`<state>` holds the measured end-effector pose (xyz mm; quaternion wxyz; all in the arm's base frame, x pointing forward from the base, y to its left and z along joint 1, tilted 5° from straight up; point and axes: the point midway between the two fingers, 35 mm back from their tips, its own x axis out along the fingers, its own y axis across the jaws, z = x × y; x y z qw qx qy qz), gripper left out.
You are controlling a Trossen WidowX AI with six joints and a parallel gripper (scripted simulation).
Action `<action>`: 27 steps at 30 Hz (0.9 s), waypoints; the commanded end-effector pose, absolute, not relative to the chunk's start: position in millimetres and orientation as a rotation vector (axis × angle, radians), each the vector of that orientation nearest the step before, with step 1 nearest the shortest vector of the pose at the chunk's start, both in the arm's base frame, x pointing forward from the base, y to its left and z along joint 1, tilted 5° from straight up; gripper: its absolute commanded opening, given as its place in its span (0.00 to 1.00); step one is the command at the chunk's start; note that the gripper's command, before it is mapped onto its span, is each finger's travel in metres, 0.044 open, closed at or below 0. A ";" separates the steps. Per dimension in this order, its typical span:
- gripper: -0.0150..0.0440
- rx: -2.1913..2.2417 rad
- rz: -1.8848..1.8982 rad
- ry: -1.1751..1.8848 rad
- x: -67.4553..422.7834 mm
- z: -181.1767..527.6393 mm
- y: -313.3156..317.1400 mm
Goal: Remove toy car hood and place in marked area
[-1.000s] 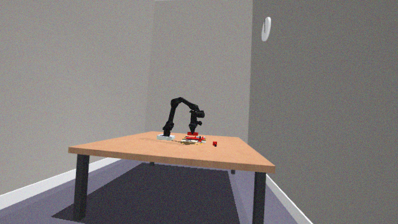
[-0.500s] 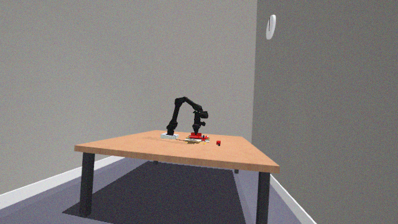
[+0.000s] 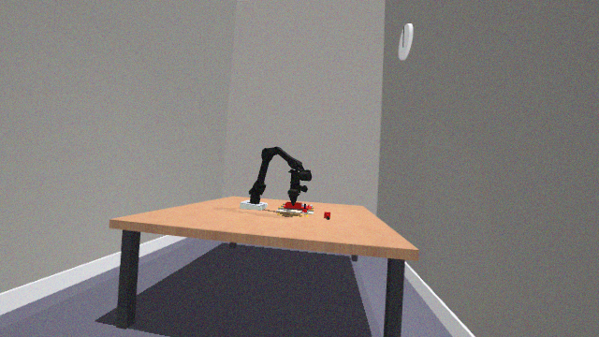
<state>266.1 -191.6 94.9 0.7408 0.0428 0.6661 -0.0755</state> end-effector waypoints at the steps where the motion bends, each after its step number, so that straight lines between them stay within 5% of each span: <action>1: 0.25 0.095 -0.161 1.461 266.2 89.8 -190.9; 27: 0.25 0.096 -0.161 1.462 266.7 65.9 -190.6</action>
